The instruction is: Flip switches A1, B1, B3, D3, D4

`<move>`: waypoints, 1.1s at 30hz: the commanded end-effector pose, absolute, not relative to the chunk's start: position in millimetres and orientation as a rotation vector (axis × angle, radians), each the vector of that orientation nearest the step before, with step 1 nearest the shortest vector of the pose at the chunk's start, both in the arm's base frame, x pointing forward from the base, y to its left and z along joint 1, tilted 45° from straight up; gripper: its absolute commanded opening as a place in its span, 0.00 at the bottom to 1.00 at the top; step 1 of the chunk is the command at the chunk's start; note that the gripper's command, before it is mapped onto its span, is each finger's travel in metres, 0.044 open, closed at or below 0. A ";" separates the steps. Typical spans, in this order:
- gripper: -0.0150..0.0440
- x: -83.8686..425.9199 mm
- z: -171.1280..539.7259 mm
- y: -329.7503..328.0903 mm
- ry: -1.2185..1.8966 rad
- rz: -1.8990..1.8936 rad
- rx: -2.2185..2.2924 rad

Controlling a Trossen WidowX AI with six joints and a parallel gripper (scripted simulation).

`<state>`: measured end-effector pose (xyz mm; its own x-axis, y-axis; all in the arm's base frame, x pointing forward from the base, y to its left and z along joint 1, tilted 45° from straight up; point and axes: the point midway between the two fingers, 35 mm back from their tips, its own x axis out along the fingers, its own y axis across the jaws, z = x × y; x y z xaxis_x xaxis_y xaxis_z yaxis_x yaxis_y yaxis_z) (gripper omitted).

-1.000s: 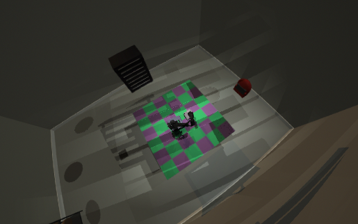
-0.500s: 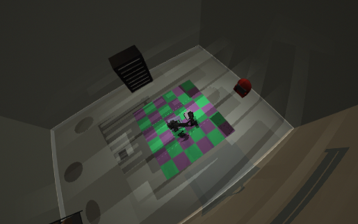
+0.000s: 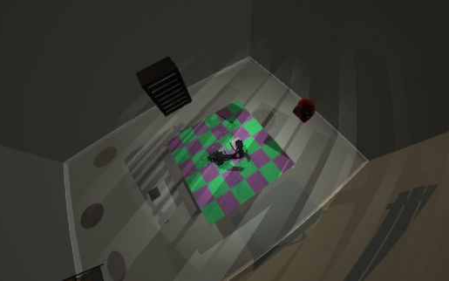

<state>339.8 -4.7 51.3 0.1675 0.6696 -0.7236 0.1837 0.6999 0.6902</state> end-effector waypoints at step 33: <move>0.25 317.5 68.5 -15.9 1.440 0.421 0.772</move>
<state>317.0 -18.4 72.3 0.1121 0.6817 -0.7230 0.1808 0.7014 0.6894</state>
